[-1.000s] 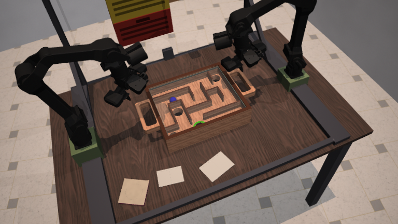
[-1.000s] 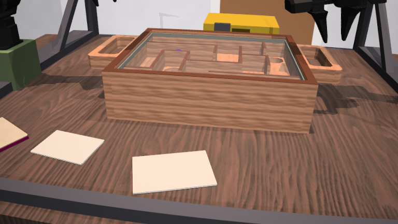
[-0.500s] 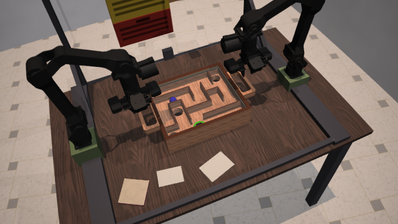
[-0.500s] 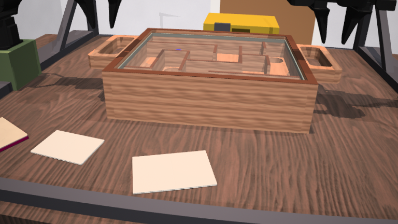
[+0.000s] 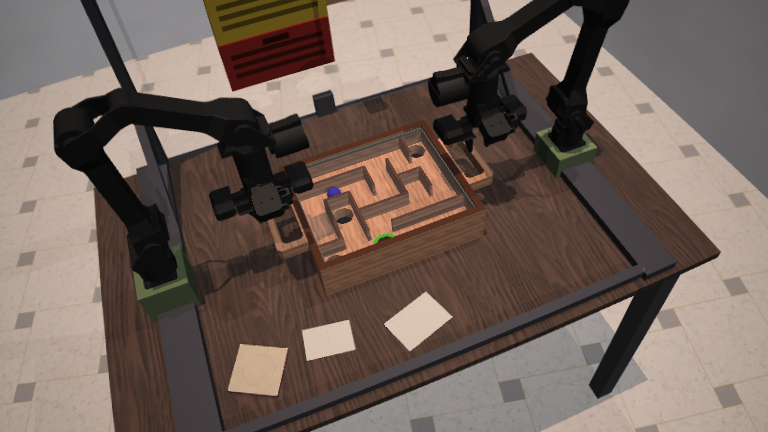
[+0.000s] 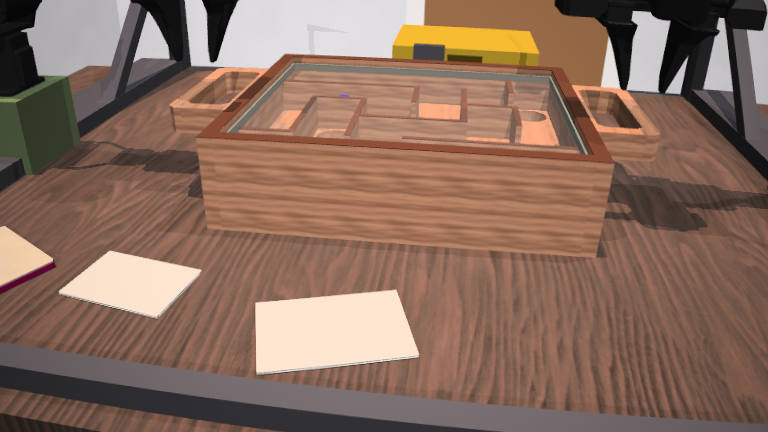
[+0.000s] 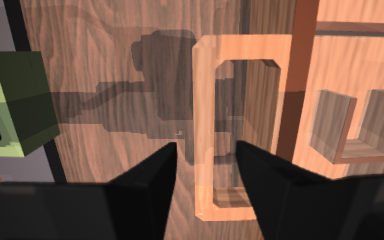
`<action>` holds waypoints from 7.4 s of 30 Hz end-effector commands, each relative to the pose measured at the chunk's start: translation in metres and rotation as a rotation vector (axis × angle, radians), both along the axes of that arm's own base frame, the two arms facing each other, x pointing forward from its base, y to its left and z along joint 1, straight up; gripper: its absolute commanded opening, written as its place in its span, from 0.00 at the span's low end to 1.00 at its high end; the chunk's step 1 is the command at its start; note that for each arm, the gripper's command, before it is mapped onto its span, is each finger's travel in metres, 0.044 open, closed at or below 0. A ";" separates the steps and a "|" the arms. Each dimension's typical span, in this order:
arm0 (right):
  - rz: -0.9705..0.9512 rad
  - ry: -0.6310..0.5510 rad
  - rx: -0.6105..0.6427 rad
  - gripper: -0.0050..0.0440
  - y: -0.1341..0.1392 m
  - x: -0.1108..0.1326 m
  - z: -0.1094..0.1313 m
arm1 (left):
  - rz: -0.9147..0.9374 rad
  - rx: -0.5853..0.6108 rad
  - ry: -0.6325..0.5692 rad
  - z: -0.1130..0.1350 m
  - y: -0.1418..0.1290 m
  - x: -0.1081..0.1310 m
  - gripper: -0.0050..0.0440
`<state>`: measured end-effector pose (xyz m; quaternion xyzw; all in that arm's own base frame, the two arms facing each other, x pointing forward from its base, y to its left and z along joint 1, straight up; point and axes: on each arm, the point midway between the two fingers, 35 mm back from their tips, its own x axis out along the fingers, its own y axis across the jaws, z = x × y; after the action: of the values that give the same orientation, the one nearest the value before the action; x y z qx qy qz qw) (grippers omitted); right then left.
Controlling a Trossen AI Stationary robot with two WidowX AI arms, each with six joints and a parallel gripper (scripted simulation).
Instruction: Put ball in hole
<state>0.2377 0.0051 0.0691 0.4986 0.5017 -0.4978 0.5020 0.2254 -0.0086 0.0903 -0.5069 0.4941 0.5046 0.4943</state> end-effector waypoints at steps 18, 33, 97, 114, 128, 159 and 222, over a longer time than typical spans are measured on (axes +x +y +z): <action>-0.003 -0.010 -0.002 0.45 -0.001 0.001 0.002 | -0.007 0.007 0.010 -0.033 0.001 -0.001 0.45; -0.004 -0.004 -0.003 0.45 -0.001 0.000 -0.004 | -0.008 0.006 0.009 -0.045 0.000 -0.001 0.45; -0.010 -0.008 -0.003 0.45 -0.001 0.001 -0.048 | -0.009 0.005 -0.032 -0.034 0.000 0.007 0.45; -0.010 -0.006 -0.003 0.45 -0.001 0.000 -0.048 | -0.009 0.005 -0.034 -0.033 0.000 0.007 0.45; -0.010 -0.005 -0.003 0.45 -0.001 -0.001 -0.049 | -0.006 0.006 -0.009 -0.039 0.000 0.004 0.10; -0.008 -0.005 -0.003 0.10 -0.001 -0.001 -0.049 | 0.000 0.005 0.002 -0.042 0.000 0.002 0.00; -0.006 -0.042 0.004 0.00 0.000 0.006 -0.013 | 0.003 0.003 -0.042 -0.005 0.000 0.006 0.00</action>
<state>0.2365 0.0047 0.0376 0.4985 0.5013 -0.5001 0.5001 0.2257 -0.0083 0.0679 -0.5049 0.4950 0.5062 0.4938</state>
